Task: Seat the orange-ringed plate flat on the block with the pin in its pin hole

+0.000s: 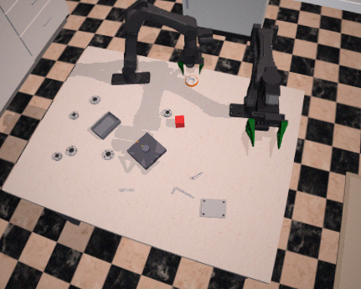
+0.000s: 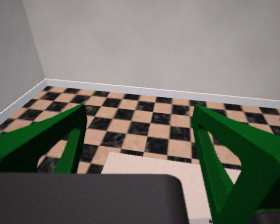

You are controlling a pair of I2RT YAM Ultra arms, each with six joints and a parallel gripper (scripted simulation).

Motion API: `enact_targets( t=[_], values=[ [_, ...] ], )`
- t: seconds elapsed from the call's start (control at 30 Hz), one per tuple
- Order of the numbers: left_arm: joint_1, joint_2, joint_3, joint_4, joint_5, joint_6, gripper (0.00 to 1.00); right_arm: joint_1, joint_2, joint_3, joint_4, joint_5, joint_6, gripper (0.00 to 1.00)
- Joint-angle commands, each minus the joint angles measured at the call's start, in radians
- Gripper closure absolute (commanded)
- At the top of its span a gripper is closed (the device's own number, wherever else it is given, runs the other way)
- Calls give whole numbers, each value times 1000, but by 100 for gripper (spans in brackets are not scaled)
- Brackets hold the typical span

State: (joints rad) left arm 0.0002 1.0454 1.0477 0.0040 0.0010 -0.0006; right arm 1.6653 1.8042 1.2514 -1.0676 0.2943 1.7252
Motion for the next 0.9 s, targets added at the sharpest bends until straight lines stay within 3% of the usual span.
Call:
enact_targets(
  t=[0.0,0.87],
  values=[
    [-3,-10,36,17,-6,7,23,-11,-2,-7,8,13,-7,20],
    [-3,-10,36,17,-6,7,23,-47,60,-116,194,21,-49,20]
  ],
)
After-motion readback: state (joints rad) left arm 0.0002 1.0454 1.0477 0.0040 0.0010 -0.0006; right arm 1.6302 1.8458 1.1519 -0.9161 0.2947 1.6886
